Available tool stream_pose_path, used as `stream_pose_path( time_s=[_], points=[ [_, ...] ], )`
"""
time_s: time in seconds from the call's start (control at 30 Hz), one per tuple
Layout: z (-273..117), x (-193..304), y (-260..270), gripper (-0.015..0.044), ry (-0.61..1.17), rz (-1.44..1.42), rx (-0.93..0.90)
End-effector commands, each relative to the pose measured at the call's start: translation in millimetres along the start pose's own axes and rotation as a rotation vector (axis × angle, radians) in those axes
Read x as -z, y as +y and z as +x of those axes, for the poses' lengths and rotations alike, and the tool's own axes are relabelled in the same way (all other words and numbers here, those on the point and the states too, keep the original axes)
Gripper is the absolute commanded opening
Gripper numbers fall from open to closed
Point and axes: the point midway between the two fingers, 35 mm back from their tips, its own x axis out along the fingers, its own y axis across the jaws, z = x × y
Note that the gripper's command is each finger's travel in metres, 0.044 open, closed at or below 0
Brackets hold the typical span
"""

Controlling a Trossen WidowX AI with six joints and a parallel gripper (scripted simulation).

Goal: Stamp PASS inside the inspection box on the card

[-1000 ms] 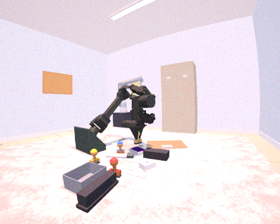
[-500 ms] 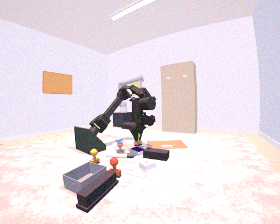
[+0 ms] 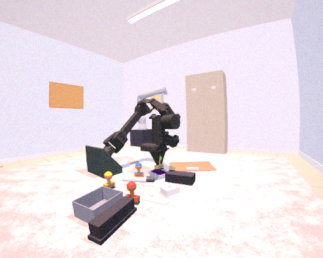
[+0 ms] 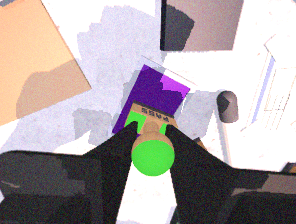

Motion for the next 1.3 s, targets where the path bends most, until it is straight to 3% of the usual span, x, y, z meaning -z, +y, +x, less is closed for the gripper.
stream_pose_path(
  time_s=[0.0,1.27],
  points=[
    [3,1,1,0.0,0.0,0.005,-0.005],
    [14,2,1,0.0,0.0,-0.001,-0.007]
  ],
)
